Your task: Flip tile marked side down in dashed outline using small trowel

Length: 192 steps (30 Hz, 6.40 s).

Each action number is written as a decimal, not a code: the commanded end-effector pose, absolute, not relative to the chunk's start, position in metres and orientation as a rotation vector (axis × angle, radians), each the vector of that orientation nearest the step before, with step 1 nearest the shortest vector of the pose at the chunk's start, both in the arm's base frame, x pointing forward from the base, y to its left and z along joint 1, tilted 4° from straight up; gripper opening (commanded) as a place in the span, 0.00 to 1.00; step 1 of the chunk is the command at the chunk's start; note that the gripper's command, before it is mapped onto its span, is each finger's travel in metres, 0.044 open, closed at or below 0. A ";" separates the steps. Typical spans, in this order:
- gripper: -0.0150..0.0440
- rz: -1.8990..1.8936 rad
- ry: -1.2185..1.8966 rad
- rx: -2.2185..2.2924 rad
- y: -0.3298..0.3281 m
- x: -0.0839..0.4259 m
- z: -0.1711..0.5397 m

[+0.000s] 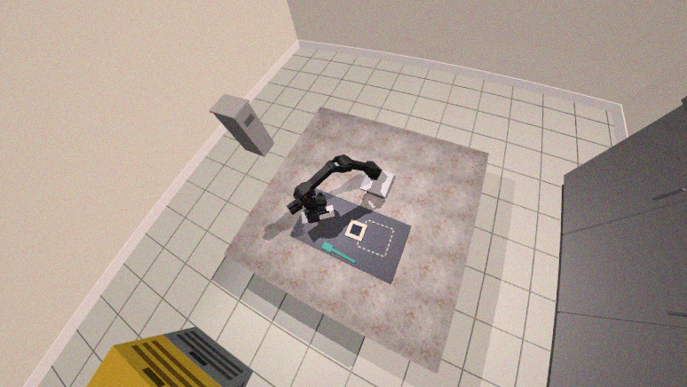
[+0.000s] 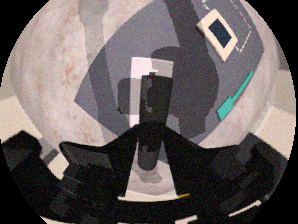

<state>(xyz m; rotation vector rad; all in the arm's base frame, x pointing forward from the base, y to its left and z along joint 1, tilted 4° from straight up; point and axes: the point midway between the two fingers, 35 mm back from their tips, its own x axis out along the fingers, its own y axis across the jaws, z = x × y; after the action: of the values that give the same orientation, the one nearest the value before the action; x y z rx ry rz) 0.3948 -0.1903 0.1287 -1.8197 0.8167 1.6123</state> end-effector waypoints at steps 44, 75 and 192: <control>0.71 1.192 1.147 -1.387 -0.190 0.395 0.128; 0.76 1.071 1.164 -1.321 -0.187 0.390 0.182; 0.76 -0.398 0.572 1.382 -0.178 0.366 0.118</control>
<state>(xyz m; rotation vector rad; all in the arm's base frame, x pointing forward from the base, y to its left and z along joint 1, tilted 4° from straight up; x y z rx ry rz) 0.3617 -0.1780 0.1238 -4.2444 -1.7531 1.2042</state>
